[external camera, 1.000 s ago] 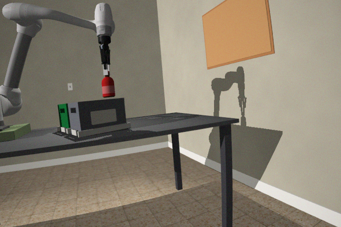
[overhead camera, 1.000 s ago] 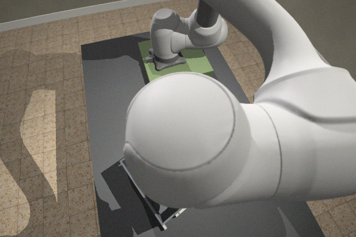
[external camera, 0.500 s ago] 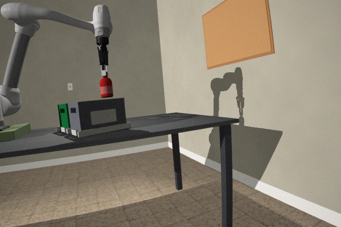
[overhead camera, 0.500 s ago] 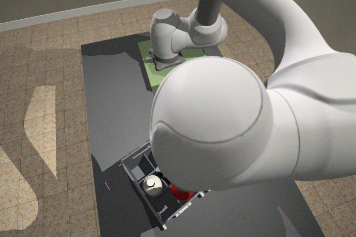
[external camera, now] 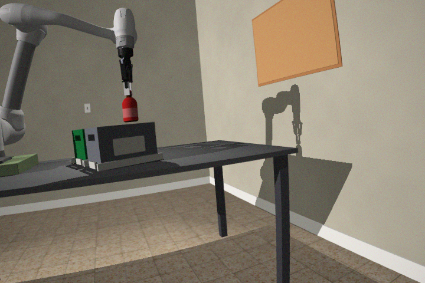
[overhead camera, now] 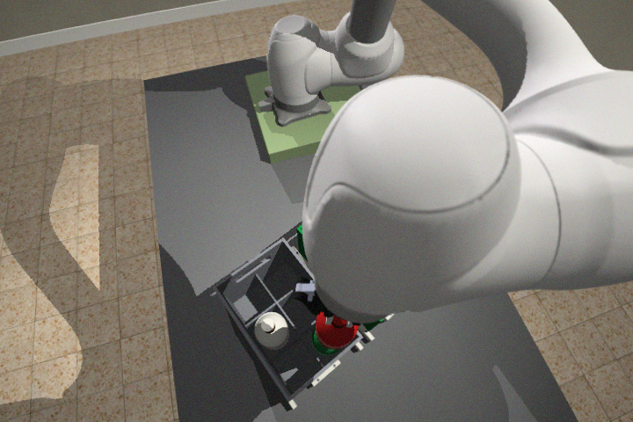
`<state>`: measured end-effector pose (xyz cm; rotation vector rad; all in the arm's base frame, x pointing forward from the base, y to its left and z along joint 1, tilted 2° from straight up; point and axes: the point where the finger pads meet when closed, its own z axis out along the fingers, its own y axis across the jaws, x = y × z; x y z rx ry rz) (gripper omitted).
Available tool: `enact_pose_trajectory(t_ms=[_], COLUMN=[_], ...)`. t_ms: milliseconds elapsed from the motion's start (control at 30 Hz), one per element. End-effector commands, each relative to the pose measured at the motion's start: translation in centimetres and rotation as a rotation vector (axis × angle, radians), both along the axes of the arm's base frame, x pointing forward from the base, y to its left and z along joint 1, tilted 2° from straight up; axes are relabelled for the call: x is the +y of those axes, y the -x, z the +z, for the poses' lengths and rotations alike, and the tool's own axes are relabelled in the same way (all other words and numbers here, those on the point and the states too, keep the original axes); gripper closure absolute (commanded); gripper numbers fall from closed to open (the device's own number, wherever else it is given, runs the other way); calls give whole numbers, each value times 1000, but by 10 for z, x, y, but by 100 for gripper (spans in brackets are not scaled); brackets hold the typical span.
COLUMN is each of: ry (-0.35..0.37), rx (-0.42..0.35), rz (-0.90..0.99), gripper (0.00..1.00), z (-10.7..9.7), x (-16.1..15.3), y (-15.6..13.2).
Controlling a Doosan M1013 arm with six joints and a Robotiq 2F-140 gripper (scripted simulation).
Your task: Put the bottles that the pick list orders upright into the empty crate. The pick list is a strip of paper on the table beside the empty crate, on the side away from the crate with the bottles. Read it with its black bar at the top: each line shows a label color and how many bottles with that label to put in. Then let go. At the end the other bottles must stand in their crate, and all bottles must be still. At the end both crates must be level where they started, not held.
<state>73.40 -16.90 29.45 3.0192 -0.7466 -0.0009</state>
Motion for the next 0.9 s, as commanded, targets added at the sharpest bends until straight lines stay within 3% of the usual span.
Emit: enact_pose_trajectory(t_ms=[0,867], ry=[0,0], rx=[0,0], rz=[0,0], gripper=[100,100], z=[0,-1], x=[5,47], y=[2,15])
